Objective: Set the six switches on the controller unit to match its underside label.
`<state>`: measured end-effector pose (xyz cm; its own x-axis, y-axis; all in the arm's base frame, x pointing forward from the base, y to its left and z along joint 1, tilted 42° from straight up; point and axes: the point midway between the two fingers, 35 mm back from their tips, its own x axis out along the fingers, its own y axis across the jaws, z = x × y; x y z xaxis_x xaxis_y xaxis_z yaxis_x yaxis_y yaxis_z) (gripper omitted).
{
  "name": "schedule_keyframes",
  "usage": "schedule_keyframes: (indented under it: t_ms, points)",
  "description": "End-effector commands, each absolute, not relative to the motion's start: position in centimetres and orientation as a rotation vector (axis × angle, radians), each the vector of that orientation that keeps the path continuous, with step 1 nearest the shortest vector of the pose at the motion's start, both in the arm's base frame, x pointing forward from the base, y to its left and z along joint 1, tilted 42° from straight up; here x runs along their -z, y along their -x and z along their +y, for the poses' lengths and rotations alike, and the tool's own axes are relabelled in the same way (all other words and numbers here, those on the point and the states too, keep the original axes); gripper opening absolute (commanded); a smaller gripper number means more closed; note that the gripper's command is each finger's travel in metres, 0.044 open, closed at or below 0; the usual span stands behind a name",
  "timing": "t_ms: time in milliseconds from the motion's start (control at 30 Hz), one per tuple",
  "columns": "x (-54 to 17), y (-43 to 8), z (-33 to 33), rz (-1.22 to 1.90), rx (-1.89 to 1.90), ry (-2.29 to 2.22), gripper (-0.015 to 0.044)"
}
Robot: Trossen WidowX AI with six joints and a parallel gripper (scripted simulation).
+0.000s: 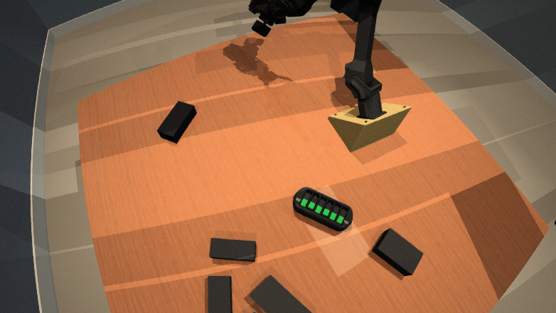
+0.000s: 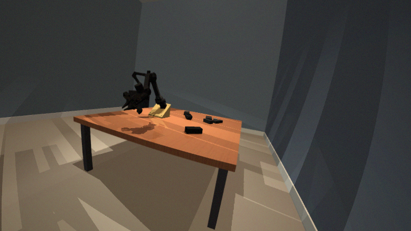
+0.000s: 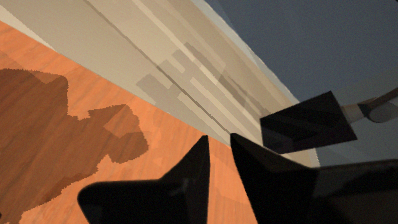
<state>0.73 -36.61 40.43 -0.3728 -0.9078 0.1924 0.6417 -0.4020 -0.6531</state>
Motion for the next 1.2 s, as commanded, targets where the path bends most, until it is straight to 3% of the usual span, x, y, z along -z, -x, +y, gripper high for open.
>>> schedule_keyframes:
  t_ms: [0, 333, 567, 933, 1167]
  points:
    - [-37.8, -6.0, -38.8, 0.555, 1.770, 0.546, 0.0000]
    - [-29.6, -20.6, -38.9, 0.556, 1.382, 0.317, 0.0000]
    - [-25.6, -25.4, -37.9, 0.591, 1.287, 0.174, 0.0000]
    - [-16.5, -35.1, -31.1, 0.751, 1.078, -0.031, 0.0000]
    - [-8.6, -40.2, -23.3, 0.910, 1.031, -0.233, 0.0000]
